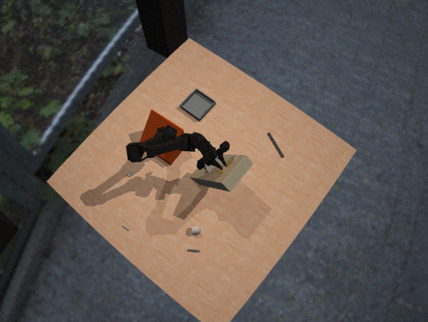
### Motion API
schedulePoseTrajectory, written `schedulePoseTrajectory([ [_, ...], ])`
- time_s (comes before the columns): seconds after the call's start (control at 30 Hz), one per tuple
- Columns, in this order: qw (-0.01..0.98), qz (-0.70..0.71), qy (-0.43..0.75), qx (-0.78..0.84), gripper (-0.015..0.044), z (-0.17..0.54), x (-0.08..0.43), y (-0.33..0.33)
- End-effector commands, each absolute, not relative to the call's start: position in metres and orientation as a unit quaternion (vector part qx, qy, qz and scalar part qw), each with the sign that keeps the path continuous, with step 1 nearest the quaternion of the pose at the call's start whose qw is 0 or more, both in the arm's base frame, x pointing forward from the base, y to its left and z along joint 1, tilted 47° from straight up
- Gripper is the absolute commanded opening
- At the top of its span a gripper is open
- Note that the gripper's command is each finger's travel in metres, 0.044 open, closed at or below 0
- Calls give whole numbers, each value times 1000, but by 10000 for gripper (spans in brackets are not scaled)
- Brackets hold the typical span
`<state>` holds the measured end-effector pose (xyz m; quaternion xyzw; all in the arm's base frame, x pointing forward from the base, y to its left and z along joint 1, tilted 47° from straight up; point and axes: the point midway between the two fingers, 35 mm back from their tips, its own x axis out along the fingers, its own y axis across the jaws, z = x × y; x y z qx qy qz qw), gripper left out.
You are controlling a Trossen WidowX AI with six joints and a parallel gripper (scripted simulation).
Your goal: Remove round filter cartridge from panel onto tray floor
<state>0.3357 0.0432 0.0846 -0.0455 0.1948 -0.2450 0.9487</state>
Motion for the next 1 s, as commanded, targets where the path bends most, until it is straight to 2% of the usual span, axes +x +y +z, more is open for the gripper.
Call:
schedulePoseTrajectory([
  [0.0, 949, -243, 196, -48, 107, 85, 336, 44],
  [0.97, 949, -243, 196, -48, 107, 82, 345, 38],
])
